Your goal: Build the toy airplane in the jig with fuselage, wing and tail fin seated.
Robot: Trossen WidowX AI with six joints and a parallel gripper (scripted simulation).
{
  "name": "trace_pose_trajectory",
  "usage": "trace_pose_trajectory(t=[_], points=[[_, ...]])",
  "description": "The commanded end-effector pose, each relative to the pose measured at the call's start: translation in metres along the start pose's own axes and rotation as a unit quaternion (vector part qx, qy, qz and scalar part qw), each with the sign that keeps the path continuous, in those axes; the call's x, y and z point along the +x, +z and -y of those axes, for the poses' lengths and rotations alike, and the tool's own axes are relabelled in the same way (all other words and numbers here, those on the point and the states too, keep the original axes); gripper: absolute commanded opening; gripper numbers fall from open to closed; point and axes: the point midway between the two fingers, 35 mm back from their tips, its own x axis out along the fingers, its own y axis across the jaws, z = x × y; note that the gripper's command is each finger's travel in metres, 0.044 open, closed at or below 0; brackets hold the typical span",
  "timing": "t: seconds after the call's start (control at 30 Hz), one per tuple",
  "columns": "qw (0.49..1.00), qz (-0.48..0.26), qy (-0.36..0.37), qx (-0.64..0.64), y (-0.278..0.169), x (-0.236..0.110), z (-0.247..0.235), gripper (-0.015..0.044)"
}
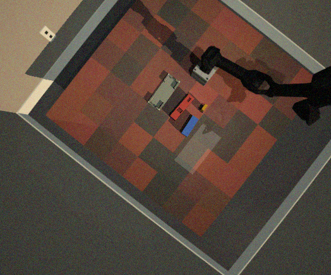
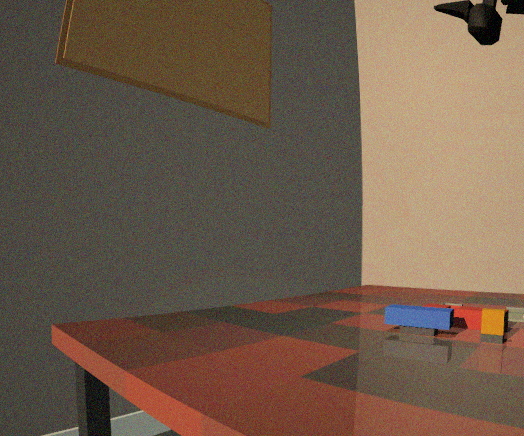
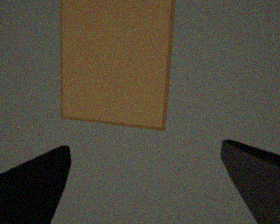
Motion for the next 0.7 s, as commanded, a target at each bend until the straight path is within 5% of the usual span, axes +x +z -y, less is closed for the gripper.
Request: trace_pose_trajectory(t=[0.0, 0.2, 0.67], points=[[1.000, 0.000, 0.000, 0.000, 0.000, 0.000, 0.000, 0.0426], [0.999, 0.005, 0.035, 0.000, 0.042, -0.010, -0.039, 0.0440], [0.998, 0.058, 0.019, 0.030, 0.232, 0.000, -0.098, 0.0440]])
